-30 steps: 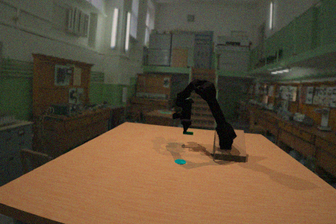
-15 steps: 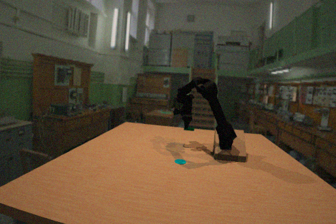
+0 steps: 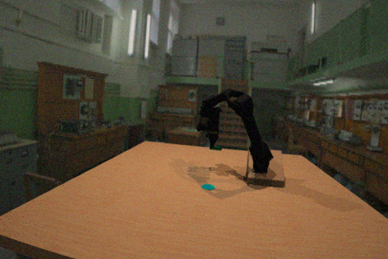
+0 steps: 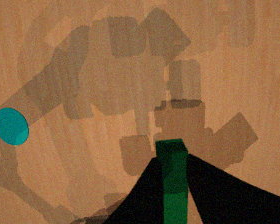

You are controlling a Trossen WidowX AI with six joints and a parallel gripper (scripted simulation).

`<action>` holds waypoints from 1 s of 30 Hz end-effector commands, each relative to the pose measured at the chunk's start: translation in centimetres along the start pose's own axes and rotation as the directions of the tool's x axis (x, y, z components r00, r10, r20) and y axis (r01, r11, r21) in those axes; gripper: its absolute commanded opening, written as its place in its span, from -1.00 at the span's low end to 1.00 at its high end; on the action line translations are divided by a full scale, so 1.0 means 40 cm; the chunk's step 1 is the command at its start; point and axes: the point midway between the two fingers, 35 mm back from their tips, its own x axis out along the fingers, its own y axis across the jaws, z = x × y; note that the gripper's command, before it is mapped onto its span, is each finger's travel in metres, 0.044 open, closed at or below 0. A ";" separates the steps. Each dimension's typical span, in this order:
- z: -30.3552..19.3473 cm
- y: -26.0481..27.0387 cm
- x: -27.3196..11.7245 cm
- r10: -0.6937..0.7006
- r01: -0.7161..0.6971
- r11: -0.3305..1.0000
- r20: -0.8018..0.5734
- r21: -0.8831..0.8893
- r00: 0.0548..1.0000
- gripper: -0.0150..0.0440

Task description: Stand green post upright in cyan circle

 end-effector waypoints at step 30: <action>0.040 0.264 -0.031 -0.002 0.001 0.979 0.002 0.204 1.000 -0.42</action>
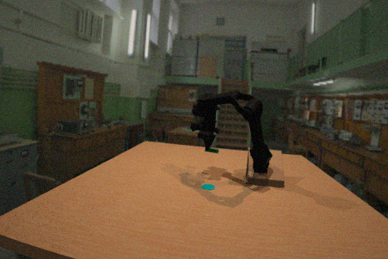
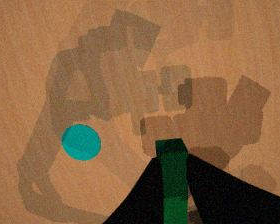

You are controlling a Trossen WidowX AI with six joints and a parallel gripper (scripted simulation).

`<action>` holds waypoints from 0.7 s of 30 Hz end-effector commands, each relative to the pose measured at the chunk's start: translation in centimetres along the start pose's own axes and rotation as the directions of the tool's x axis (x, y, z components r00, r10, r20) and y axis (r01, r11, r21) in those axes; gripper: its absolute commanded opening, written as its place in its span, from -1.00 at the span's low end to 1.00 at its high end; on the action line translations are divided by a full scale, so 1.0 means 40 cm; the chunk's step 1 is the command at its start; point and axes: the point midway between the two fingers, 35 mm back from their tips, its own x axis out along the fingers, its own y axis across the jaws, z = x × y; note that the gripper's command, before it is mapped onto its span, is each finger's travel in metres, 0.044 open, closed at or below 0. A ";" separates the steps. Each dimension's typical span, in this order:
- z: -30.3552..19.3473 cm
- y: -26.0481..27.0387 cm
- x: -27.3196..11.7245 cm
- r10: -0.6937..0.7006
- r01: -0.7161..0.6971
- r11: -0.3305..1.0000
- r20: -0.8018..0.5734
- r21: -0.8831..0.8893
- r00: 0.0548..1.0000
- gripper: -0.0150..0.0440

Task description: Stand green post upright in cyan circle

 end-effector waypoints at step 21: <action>-0.060 0.184 -0.007 0.019 -0.018 0.989 -0.007 0.146 1.000 -0.42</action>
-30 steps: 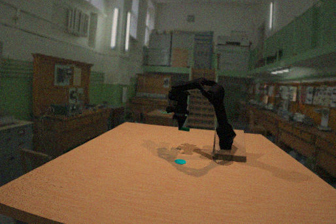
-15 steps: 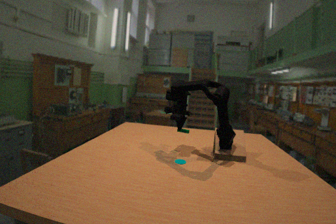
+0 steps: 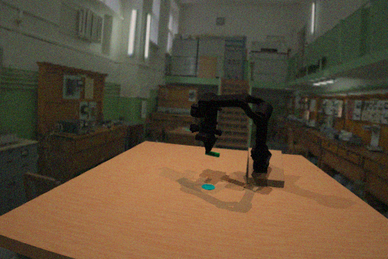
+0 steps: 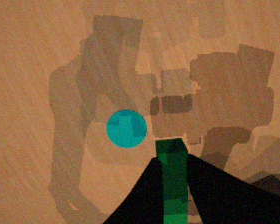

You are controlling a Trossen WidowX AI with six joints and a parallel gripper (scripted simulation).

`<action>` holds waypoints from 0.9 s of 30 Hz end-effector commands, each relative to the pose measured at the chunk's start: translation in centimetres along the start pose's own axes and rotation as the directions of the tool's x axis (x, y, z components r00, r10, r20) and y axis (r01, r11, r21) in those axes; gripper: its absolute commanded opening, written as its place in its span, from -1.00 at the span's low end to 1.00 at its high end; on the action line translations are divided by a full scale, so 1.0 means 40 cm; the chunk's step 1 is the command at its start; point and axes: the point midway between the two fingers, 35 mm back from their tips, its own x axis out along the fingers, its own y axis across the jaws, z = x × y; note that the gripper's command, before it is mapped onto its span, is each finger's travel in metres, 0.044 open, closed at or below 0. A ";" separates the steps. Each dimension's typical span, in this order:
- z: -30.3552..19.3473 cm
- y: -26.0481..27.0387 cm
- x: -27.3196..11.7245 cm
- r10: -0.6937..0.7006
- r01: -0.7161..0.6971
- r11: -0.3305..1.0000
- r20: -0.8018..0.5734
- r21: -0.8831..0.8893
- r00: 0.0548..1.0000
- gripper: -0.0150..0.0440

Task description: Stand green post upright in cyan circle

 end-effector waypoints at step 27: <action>-0.087 0.090 0.021 -0.059 0.059 0.995 -0.009 0.077 0.998 -0.42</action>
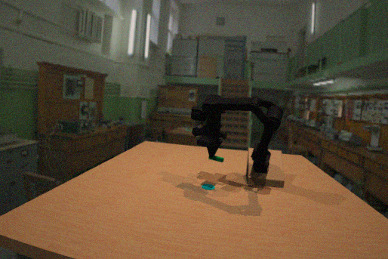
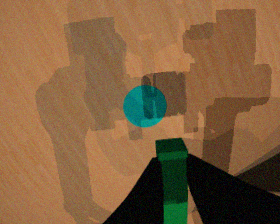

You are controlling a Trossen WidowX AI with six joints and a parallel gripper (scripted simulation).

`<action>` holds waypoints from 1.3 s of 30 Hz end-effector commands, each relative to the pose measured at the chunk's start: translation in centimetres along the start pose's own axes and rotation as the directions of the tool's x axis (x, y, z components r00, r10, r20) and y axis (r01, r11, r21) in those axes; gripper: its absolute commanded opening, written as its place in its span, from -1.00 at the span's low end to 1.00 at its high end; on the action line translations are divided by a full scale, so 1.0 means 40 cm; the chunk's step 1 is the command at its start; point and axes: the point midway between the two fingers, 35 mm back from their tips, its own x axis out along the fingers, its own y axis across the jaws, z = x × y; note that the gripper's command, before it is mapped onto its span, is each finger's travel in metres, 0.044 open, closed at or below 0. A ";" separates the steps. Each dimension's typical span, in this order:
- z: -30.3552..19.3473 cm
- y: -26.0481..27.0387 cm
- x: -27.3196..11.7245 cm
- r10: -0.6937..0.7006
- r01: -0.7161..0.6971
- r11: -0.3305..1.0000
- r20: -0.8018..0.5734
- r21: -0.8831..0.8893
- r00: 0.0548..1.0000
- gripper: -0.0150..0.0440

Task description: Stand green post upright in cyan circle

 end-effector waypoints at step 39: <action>-0.036 -0.036 0.057 -0.248 0.252 0.967 0.096 -0.037 0.964 -0.42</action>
